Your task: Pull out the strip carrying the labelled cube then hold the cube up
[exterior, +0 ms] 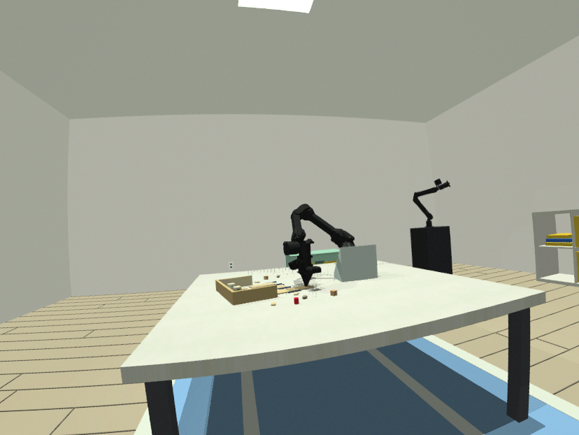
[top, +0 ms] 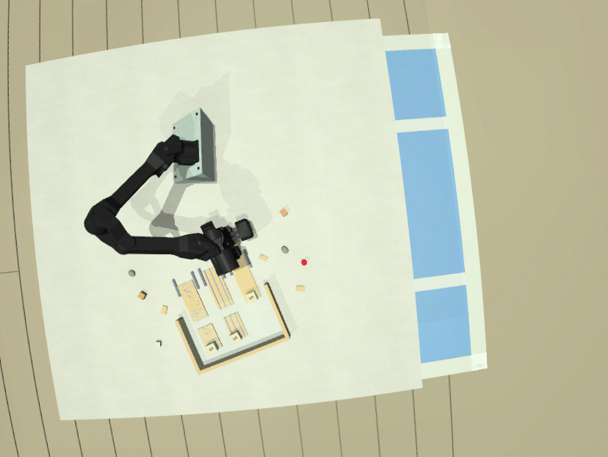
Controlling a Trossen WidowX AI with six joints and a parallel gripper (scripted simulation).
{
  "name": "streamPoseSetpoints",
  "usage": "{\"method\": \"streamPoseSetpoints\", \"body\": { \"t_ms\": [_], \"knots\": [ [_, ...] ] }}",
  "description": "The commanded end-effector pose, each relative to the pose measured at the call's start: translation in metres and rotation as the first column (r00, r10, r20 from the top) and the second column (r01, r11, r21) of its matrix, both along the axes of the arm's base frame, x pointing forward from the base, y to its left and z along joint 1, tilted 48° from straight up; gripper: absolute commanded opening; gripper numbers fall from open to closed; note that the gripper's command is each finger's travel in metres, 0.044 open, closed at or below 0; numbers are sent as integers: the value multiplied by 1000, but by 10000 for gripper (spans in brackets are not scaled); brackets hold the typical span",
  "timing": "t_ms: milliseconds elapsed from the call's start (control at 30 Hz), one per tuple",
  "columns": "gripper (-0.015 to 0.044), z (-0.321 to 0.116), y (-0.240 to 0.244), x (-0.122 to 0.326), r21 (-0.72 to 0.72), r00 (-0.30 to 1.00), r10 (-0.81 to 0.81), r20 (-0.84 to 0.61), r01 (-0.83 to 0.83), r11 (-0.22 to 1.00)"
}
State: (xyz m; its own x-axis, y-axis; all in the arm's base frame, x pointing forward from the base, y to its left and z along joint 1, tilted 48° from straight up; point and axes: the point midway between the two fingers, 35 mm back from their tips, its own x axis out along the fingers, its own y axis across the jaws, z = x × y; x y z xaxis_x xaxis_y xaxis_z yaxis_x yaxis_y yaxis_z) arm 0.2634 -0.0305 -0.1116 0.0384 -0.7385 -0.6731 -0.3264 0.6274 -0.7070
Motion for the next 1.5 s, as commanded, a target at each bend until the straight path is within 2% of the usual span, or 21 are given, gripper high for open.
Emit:
{"method": "streamPoseSetpoints", "body": {
  "t_ms": [0,1467],
  "knots": [
    [0,0,-6,-15,-9,1000,-9,-25,9,1000],
    [0,13,-19,-70,-10,1000,-9,-28,9,1000]
  ]
}}
